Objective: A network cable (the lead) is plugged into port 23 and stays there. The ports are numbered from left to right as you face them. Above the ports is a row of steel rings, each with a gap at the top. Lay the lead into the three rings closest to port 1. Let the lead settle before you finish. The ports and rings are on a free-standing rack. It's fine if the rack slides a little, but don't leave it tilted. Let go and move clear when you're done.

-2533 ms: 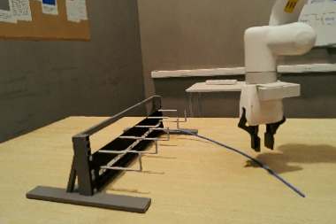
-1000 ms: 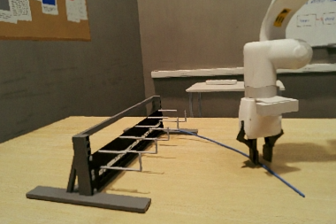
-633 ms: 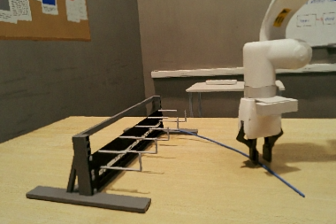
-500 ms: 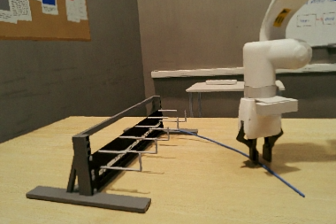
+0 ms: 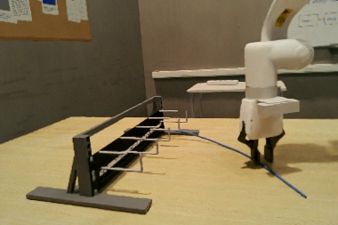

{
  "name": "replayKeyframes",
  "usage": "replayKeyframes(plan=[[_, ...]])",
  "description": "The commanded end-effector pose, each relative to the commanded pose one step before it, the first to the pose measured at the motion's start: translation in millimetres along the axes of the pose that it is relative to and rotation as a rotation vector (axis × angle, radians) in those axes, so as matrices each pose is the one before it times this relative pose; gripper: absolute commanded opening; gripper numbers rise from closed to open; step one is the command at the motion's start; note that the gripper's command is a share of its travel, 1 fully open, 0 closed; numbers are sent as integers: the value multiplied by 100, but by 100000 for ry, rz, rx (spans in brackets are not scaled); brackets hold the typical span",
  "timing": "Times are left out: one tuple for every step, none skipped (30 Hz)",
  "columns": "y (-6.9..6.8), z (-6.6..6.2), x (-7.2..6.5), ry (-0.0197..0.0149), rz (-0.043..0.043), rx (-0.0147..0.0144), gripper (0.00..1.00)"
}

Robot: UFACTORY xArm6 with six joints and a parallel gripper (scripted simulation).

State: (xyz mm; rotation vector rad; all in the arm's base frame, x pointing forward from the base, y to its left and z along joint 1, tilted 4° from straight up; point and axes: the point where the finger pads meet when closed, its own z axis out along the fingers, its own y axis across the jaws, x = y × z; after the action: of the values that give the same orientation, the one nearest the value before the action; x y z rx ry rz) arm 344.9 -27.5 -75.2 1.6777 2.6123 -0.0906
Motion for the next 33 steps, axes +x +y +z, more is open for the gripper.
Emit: replayKeyframes(plan=[[112,-20,-65,-148,7,-271,33],[0,16,0,-1,0,0,33],[0,18,0,-1,0,0,33],[0,19,0,-1,0,0,33],[0,20,0,-1,0,0,33],[0,22,0,-1,0,0,33],[0,23,0,0,0,0,33],[0,0,0,0,0,0,33],[0,0,0,0,0,0,33],[0,24,0,0,0,0,33],[0,25,0,0,0,0,33],[0,26,0,0,0,0,33],[0,27,0,1,0,0,33],[0,28,0,1,0,0,33],[0,29,0,1,0,0,33],[0,29,0,2,0,0,33],[0,30,1,2,0,-1,33],[0,30,1,2,0,-1,33],[0,29,0,0,0,0,33],[0,28,-1,-2,0,1,33],[0,28,-1,-2,0,1,33],[0,28,0,-1,0,0,33],[0,27,0,-1,0,0,33],[0,27,0,-1,0,0,33],[0,0,0,0,0,0,33],[0,0,0,0,0,0,33],[0,26,0,-1,0,0,33],[0,26,0,0,0,0,33],[0,25,0,0,0,0,33],[0,24,0,0,0,0,33],[0,23,0,0,0,0,33],[0,22,0,0,0,0,33],[0,21,0,1,0,0,33]])
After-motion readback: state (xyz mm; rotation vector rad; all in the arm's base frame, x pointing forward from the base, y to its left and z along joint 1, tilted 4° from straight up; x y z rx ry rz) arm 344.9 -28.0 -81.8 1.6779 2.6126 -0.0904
